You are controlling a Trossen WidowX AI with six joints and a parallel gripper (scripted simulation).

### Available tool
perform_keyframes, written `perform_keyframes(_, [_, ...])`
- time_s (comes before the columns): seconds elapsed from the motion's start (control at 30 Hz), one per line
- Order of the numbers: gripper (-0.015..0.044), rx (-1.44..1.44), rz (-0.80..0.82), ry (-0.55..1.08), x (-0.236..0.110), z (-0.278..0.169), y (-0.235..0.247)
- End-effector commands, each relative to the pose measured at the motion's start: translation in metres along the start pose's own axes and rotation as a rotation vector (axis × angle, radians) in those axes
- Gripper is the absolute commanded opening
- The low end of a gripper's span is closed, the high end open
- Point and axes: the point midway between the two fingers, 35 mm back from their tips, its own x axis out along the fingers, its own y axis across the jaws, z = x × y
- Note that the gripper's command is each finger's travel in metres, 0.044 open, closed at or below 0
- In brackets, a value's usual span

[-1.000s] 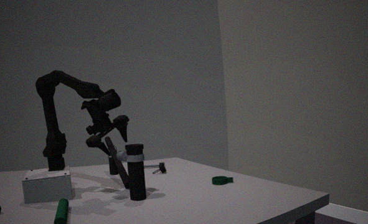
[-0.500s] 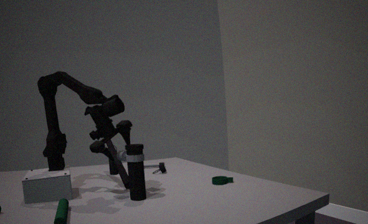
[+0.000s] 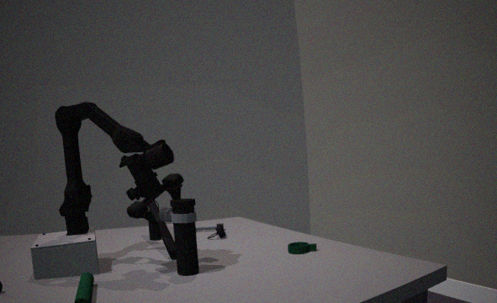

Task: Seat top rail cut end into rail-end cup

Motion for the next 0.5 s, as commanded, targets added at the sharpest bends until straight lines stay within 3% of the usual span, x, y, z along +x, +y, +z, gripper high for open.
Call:
perform_keyframes(0.0, [0.0440,0.002,0.007,-0.001,0.007,0.001,0.001])
perform_keyframes(0.23, [0.0440,0.002,0.006,-0.001,0.017,0.003,0.002])
perform_keyframes(0.47, [0.0256,0.002,0.006,-0.001,0.018,0.003,0.002])
